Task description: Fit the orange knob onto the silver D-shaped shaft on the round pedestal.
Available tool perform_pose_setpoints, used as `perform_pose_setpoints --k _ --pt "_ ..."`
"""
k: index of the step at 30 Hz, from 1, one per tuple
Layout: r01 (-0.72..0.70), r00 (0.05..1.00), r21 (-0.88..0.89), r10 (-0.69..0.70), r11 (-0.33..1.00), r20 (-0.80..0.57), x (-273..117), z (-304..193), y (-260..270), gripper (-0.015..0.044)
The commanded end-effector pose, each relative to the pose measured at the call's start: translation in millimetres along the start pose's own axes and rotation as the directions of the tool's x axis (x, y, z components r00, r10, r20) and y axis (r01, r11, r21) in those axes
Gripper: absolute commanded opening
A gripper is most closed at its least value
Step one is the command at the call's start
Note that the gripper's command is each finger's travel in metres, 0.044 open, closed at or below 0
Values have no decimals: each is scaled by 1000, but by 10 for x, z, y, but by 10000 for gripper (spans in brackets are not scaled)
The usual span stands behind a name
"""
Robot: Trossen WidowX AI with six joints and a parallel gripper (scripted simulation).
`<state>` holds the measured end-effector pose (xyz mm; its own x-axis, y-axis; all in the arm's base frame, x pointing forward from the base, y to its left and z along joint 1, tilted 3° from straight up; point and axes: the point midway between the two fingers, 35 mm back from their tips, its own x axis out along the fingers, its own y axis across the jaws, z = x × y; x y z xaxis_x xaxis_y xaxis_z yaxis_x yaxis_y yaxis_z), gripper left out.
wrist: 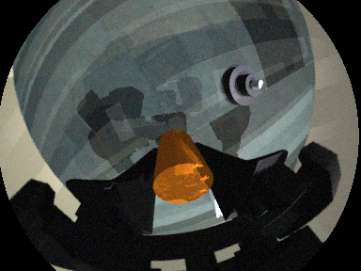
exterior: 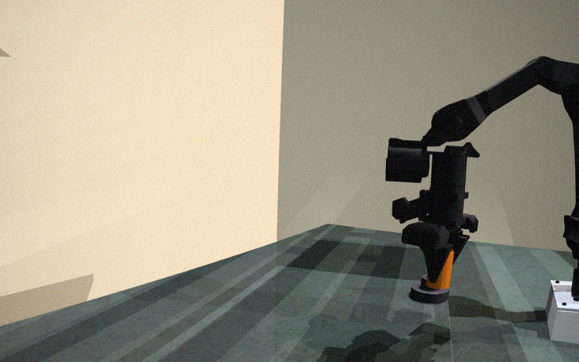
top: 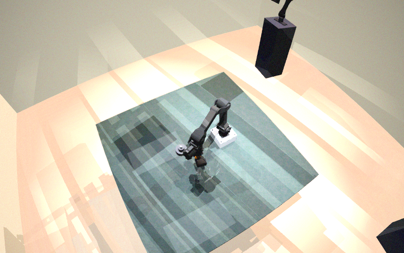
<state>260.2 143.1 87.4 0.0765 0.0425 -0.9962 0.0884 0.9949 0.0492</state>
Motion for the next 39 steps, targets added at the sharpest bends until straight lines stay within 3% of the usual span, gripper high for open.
perform_pose_setpoints --k 1,13,24,33,39 --pt "8 1000 6 -8 1000 -4 272 16 7 0" --pt "9 1000 9 -9 1000 -6 859 35 27 0" --pt "9 1000 9 -9 1000 -6 881 29 36 0" --pt "6 1000 5 -6 1000 -6 861 28 36 236" --pt "6 1000 5 -6 1000 -6 861 28 36 240"
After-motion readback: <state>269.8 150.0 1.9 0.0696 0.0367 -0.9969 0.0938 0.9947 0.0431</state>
